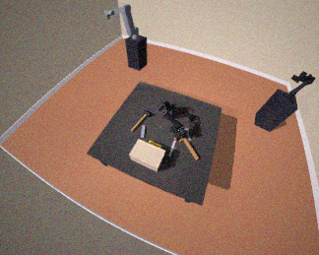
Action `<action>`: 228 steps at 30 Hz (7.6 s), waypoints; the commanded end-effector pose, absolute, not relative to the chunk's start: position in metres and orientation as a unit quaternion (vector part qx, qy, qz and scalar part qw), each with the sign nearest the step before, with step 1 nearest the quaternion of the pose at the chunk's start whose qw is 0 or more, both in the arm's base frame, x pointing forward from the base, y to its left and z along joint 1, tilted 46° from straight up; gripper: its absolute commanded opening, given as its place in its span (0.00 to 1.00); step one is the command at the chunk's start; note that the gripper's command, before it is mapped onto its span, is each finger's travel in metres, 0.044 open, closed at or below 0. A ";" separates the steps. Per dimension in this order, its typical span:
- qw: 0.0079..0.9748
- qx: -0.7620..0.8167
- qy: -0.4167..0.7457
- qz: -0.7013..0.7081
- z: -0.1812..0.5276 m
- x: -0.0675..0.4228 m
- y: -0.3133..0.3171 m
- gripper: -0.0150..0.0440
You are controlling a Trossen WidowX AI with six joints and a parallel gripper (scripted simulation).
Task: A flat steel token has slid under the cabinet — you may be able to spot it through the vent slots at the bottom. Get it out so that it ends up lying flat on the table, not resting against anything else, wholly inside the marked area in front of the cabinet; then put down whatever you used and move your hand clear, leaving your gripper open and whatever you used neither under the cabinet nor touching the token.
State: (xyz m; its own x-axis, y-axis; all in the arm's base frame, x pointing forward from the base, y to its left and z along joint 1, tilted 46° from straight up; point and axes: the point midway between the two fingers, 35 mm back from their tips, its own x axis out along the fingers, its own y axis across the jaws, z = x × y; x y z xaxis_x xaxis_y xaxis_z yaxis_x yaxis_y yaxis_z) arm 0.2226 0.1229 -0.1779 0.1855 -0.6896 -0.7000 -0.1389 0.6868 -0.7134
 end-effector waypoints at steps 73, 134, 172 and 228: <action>0.730 -0.247 0.575 -0.274 -0.180 0.224 0.122 0.50; 0.734 -0.236 0.568 -0.288 -0.160 0.303 0.123 0.25; 0.735 -0.236 0.567 -0.289 -0.147 0.353 0.123 0.25; 0.735 -0.236 0.566 -0.289 -0.126 0.389 0.110 0.25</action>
